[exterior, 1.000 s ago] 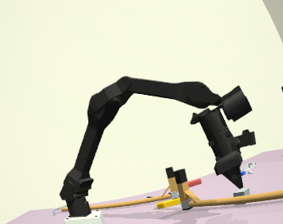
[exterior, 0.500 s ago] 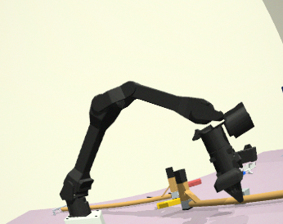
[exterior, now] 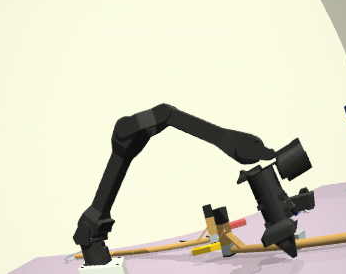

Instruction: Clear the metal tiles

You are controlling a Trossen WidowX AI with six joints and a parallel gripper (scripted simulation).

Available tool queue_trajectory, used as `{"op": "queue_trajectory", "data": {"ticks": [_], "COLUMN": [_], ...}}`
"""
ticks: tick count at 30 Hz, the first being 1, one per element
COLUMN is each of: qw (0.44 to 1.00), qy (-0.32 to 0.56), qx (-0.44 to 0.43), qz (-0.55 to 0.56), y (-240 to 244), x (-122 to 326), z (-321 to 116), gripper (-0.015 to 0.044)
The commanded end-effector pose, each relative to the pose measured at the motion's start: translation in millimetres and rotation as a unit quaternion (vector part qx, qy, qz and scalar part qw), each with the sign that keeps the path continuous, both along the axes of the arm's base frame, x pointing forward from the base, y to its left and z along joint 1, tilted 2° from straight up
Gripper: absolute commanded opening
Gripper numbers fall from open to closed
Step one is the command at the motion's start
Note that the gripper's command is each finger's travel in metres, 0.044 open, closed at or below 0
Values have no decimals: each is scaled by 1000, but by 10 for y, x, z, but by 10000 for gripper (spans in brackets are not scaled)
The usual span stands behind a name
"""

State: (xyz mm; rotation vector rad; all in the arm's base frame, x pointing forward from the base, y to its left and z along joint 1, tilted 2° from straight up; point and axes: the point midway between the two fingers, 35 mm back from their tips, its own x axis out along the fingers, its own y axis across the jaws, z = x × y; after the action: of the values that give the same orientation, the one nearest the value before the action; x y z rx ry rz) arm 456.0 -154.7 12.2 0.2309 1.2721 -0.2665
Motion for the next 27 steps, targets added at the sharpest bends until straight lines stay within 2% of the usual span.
{"op": "queue_trajectory", "data": {"ticks": [1,27], "qw": [1000,1000], "qy": [0,-1], "qx": [-1,-1], "qz": [-2,-2], "y": [8,141], "x": [32,258], "z": [-3,26], "gripper": [0,0]}}
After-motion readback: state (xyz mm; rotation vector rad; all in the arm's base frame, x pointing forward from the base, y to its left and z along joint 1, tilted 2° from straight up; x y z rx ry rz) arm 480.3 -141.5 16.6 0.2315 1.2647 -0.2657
